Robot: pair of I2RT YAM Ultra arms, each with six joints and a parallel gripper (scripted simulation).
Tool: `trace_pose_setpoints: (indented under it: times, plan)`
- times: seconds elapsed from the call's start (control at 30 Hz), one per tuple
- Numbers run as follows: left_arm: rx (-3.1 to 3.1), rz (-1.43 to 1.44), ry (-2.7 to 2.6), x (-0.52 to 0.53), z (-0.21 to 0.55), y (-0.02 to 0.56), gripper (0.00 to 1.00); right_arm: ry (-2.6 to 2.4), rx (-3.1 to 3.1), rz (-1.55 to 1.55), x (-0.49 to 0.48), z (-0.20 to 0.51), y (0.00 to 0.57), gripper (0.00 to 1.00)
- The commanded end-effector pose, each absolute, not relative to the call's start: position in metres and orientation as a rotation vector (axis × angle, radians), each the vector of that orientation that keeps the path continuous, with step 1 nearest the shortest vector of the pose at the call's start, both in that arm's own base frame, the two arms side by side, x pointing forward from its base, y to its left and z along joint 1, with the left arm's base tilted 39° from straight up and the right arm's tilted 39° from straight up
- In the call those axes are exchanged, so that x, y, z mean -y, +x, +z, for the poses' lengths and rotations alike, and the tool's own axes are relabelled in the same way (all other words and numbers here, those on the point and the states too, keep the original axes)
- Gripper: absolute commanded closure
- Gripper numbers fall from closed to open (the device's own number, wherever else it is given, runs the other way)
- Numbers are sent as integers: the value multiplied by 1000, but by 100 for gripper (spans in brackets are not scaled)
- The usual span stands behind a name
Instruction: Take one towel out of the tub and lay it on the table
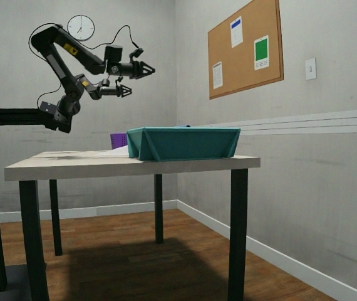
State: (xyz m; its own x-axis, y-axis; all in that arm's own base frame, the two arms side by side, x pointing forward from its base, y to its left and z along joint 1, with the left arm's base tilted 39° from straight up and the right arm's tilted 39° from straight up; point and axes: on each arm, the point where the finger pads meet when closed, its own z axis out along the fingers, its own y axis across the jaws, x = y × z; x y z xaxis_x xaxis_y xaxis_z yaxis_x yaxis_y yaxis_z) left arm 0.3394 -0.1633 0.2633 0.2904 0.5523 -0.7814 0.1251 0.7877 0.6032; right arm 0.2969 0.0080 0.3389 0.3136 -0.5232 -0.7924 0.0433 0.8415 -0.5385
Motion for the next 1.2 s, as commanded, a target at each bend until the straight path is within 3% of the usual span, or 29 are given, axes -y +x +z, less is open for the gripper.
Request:
trace_pose_setpoints:
  times: [0.0, 1.17]
  plan:
    - [-1242, 300, 649, 168, 269, 339, 0, -437, -1156, -457, -12, 374, 312, 54]
    - [-1242, 300, 649, 168, 269, 339, 0, -446, -1149, -450, -18, 382, 318, 54]
